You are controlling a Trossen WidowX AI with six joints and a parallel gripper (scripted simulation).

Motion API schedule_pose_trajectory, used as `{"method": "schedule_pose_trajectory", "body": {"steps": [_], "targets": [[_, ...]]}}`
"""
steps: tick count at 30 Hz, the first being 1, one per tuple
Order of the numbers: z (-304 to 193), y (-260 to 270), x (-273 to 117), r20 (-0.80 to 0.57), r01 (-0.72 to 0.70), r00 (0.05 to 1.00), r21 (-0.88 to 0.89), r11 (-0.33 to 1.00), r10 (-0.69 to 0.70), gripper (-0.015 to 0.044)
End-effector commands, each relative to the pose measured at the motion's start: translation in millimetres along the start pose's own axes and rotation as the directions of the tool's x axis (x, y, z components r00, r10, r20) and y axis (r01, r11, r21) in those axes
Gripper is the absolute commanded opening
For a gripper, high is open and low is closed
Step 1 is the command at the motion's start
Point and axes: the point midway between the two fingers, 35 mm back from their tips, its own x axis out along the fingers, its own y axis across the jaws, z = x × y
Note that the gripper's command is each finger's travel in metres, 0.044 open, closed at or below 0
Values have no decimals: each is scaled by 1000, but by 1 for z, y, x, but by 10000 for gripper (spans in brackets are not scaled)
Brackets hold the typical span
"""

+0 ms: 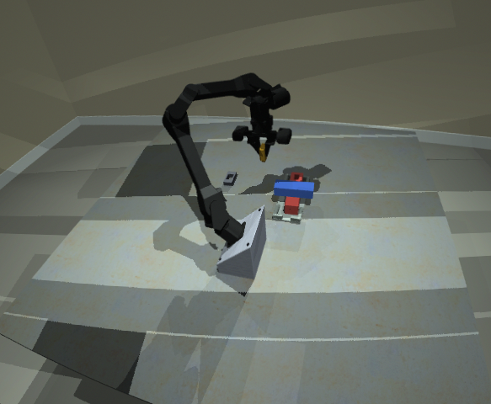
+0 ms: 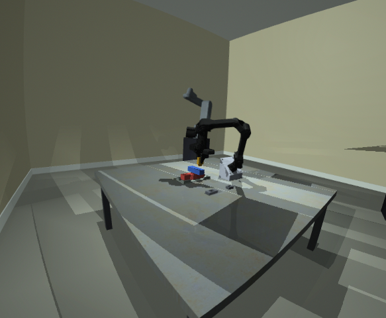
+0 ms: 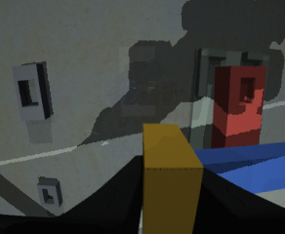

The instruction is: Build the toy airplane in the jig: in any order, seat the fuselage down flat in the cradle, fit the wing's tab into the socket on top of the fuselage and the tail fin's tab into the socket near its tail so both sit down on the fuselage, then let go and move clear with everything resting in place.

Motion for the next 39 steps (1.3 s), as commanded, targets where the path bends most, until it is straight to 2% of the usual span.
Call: {"method": "schedule_pose_trajectory", "body": {"steps": [1,37,39], "targets": [[7,-13,1,5,6,1000,-13,1000,-6,0],[31,-109,48,-21,-18,1000,-61,998,17,0],[31,-109,47,-21,-18,1000,-61,998,17,53]]}}
